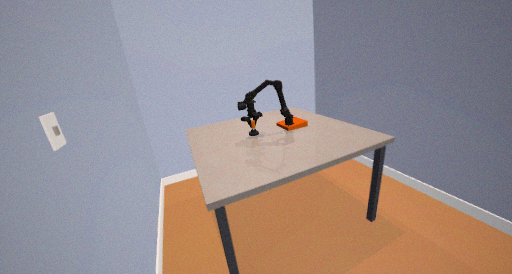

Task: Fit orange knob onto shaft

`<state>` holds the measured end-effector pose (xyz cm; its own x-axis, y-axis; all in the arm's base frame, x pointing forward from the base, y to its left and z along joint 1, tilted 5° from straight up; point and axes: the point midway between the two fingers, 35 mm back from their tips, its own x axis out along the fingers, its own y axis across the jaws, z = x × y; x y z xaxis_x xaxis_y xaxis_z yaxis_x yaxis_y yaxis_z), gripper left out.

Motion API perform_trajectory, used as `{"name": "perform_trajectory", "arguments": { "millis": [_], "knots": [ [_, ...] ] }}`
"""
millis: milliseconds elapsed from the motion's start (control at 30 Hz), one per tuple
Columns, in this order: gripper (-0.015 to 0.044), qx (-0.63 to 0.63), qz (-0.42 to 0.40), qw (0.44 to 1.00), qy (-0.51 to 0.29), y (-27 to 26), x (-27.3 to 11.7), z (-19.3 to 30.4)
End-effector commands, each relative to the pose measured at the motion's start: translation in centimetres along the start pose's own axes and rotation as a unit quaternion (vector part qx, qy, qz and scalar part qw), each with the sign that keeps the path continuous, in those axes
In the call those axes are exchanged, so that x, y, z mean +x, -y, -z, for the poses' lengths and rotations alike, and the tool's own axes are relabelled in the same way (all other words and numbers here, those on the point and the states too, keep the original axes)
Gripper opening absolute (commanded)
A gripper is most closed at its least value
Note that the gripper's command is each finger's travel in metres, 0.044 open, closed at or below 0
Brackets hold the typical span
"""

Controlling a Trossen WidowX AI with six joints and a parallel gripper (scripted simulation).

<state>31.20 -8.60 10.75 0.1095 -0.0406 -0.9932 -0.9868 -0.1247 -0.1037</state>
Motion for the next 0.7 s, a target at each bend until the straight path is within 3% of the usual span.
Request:
{"name": "perform_trajectory", "arguments": {
  "millis": [0, 667],
  "knots": [
    [0.0, -0.006, 0.0, 1.0, 0.001, 0.02, 0.05, -0.03],
    [0.0, 0.028, 0.0, 1.0, 0.001, 0.02, 0.13, -0.03]
  ]
}}
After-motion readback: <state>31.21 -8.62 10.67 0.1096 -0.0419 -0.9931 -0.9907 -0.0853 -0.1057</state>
